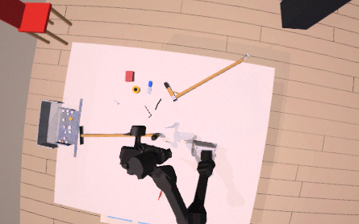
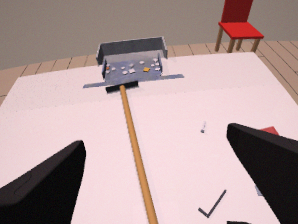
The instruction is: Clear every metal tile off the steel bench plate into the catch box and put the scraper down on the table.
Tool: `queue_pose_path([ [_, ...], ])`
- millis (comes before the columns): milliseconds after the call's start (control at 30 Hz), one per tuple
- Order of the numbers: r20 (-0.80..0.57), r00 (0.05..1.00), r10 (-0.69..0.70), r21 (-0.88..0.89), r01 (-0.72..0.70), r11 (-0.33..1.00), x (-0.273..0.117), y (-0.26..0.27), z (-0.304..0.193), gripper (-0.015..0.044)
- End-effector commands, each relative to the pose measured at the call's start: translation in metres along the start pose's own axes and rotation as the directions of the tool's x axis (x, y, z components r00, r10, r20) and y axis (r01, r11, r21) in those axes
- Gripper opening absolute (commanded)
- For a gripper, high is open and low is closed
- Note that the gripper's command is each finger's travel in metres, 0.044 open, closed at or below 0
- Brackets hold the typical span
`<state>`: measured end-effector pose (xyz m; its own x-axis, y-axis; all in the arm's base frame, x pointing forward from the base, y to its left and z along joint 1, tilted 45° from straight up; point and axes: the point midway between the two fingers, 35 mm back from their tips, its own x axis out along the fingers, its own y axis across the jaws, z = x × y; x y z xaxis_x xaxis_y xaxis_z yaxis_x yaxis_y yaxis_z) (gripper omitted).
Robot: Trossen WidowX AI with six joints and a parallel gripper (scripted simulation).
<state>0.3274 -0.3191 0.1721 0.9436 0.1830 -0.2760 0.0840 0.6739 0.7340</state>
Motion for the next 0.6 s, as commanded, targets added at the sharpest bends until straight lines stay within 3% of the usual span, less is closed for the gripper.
queue_pose_path([
  [0,0.029,1.0,0.003,0.011,-0.003,1.0,-0.014,0.0,-0.005,0.044],
  [567,0.153,0.988,-0.004,-0.003,0.004,1.0,-0.067,0.008,-0.017,0.044],
])
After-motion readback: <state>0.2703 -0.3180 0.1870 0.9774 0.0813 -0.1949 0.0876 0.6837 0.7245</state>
